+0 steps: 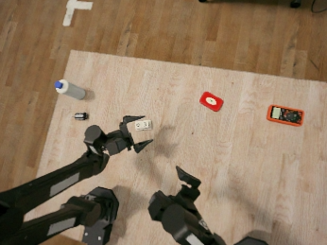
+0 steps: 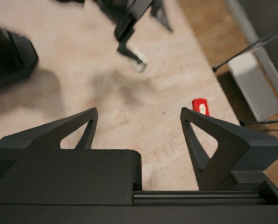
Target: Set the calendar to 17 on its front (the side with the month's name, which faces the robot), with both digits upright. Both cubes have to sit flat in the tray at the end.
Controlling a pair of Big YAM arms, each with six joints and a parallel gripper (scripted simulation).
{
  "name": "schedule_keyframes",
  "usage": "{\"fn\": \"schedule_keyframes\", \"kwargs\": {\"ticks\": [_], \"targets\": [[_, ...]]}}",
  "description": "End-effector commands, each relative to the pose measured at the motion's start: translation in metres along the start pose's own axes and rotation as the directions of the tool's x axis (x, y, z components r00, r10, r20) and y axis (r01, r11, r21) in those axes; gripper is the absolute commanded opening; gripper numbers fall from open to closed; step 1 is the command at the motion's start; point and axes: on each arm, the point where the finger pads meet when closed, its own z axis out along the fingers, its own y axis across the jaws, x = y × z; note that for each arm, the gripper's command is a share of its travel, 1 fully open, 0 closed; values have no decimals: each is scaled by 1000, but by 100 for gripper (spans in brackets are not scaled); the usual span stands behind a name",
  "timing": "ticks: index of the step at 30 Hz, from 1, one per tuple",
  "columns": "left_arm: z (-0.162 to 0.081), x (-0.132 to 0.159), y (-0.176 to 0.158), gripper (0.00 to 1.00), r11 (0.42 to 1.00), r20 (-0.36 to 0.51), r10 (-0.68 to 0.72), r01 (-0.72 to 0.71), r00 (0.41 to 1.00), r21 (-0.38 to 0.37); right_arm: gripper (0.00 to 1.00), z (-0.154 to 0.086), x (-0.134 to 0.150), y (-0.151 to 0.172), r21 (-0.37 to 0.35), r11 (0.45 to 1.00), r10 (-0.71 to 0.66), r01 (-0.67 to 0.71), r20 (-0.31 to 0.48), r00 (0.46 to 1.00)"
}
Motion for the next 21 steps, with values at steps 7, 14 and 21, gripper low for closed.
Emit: {"fn": "schedule_keyframes", "kwargs": {"ticks": [7, 14, 21], "targets": [[5, 1, -7, 100, 998, -2, -57, 57, 998, 8, 100, -31, 2, -17, 48, 966, 228, -253, 302, 926], [33, 30, -30, 100, 937, -128, -337, 319, 933, -144, 100, -56, -6, -25, 40, 950, 260, -310, 448, 855], [43, 52, -36, 100, 873, -184, -437, 365, 881, -324, 100, -50, 9, -21, 47, 952, 251, -301, 438, 863]]}}
